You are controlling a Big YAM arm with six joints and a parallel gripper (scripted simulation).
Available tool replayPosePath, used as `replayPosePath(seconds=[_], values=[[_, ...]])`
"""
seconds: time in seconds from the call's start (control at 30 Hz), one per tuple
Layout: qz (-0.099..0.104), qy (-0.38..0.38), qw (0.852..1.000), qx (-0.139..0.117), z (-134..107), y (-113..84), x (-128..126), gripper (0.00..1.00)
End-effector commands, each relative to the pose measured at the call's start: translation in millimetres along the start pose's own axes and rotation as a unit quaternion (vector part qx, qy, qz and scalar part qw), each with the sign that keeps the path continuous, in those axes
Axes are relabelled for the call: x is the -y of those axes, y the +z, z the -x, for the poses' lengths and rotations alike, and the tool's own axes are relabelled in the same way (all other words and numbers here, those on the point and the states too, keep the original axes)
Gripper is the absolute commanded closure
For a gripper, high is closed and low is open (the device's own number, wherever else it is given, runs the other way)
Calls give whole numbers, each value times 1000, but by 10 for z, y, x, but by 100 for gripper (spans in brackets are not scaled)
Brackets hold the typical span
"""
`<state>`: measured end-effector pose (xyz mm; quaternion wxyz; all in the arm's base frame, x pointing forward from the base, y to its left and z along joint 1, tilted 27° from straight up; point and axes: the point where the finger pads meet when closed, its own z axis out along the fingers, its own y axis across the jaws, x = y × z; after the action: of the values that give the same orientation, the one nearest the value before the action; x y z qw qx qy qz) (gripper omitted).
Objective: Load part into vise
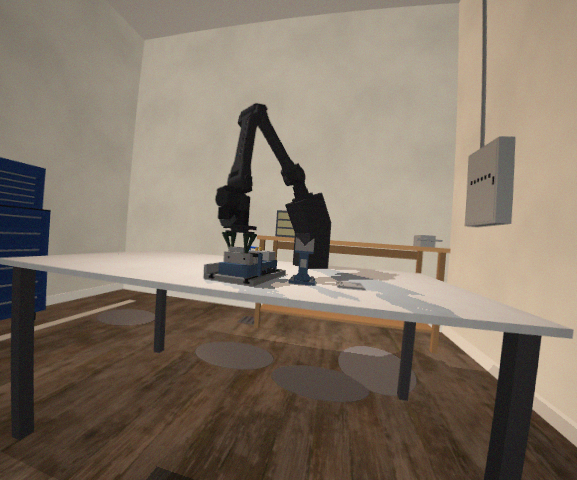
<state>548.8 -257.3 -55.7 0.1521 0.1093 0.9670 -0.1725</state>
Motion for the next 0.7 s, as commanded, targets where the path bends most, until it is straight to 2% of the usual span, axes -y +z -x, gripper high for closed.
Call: replayPosePath(seconds=[0.0,0.67], values=[[-1,0,1000,11,145,26,50,100],[1,-1,1000,4,129,24,36,100]])
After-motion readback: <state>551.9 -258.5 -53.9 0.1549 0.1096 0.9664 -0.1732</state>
